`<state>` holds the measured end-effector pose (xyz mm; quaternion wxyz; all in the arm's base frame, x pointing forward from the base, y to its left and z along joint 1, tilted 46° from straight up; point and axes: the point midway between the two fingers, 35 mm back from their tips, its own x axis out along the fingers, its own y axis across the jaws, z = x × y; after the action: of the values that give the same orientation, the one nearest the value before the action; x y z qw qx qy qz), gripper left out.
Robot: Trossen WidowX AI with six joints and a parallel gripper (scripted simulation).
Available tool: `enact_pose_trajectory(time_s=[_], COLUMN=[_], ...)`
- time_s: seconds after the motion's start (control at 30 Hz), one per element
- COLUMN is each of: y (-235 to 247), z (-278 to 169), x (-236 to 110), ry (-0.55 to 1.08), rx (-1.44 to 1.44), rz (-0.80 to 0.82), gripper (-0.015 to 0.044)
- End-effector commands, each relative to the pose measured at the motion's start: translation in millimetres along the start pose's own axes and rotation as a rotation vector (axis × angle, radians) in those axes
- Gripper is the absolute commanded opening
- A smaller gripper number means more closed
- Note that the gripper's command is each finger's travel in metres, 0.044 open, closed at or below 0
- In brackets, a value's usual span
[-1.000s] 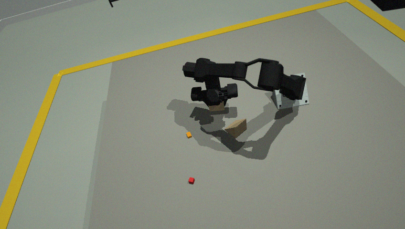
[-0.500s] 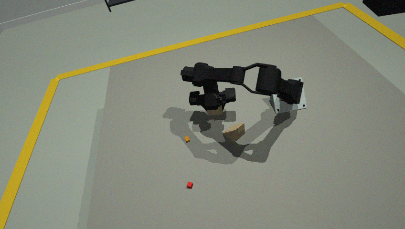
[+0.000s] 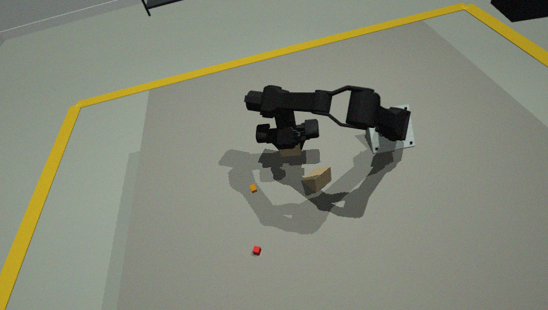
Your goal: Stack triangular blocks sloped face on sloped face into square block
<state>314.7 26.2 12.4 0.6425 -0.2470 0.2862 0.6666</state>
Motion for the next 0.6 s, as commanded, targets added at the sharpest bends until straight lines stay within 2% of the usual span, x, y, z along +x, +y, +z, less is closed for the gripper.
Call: enact_pose_trajectory(time_s=[0.0, 0.57], y=[0.4, 0.9], z=[-0.1, -0.1], x=[6.3, 24.6], ry=[-0.002, -0.002], rx=[0.006, 0.008], rz=[0.002, 0.003], gripper=[0.0000, 0.0000])
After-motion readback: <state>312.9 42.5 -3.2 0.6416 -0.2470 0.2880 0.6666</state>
